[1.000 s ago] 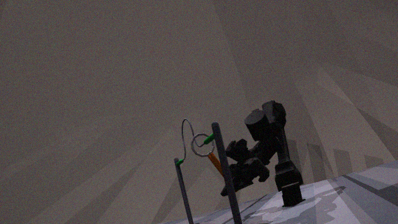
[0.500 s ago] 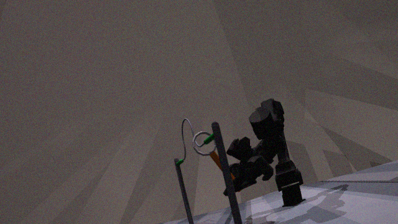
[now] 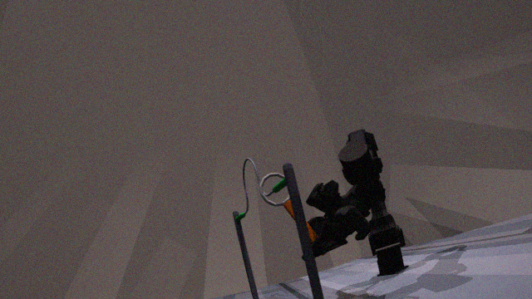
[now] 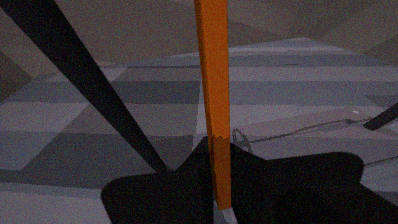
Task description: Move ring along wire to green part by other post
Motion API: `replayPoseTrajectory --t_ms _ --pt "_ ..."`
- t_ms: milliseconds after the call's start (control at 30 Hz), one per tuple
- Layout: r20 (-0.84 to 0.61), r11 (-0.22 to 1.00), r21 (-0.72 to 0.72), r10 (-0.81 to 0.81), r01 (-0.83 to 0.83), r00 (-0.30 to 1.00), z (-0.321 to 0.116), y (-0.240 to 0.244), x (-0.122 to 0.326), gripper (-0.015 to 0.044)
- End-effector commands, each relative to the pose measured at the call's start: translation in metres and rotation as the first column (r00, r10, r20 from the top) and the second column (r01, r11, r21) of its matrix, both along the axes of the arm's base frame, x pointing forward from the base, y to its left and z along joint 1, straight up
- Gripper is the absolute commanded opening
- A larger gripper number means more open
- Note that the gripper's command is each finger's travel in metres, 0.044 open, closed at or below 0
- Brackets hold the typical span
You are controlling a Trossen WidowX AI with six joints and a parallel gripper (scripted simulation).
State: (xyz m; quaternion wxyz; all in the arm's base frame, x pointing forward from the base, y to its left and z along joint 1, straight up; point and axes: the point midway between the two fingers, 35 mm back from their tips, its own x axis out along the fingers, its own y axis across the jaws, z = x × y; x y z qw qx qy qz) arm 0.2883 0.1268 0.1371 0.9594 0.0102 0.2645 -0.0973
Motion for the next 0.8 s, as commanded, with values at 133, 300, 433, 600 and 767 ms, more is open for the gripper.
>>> replayPoseTrajectory --t_ms 133,300,433,600,767 --pt "0.005 1.000 0.000 -0.006 0.006 1.000 0.000 0.008 0.001 -0.0150" --pt "0.007 1.000 0.000 -0.006 0.006 1.000 0.001 0.013 0.002 -0.0150" --pt "0.007 1.000 0.000 -0.006 0.006 1.000 -0.002 0.013 0.002 -0.0150" --pt "0.007 1.000 0.000 -0.006 0.006 1.000 -0.010 0.013 0.002 -0.0150" --pt "0.007 1.000 -0.001 -0.006 0.006 1.000 -0.018 0.014 0.002 -0.0150"
